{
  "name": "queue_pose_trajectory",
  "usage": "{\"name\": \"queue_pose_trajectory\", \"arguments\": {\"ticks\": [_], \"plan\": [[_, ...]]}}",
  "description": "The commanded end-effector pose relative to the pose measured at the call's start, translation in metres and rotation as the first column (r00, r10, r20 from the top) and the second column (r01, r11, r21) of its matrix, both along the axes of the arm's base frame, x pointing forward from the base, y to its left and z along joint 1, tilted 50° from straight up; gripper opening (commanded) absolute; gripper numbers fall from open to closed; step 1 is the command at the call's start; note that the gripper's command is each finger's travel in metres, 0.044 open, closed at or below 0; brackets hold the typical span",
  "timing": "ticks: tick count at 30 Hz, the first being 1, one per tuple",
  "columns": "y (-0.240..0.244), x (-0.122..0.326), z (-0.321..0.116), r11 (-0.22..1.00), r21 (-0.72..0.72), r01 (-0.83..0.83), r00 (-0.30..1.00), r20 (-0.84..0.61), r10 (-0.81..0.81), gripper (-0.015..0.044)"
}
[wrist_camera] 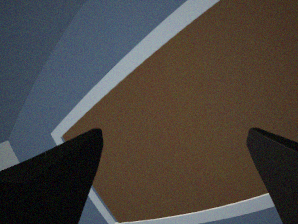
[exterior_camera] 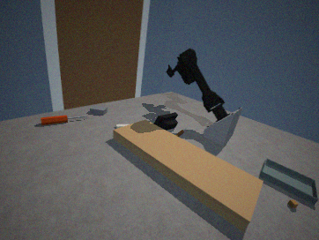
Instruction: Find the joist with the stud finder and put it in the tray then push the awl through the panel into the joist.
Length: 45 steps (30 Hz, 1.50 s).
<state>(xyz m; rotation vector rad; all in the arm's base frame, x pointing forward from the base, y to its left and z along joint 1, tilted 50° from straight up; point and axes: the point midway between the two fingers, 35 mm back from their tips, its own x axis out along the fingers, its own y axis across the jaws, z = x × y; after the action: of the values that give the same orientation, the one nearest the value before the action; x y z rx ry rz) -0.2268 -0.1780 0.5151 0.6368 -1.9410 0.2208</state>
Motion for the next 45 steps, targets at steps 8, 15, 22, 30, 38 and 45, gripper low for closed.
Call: {"name": "queue_pose_trajectory", "arguments": {"ticks": [8,15,22,30,38,45], "plan": [[-0.041,0.014,-0.004,0.996,0.082,-0.043,0.997,0.061,0.038,0.0440],[-0.097,0.049,-0.015,0.967,0.226,-0.116,0.989,0.119,0.091,0.0440],[-0.146,0.102,-0.031,0.899,0.394,-0.189,0.980,0.137,0.146,0.0440],[-0.184,0.185,-0.055,0.759,0.604,-0.244,0.968,0.099,0.232,0.0440],[-0.193,0.297,-0.095,0.532,0.823,-0.199,0.922,-0.028,0.387,0.0440],[-0.169,0.386,-0.140,0.357,0.933,-0.039,0.812,-0.179,0.556,0.0440]]}}
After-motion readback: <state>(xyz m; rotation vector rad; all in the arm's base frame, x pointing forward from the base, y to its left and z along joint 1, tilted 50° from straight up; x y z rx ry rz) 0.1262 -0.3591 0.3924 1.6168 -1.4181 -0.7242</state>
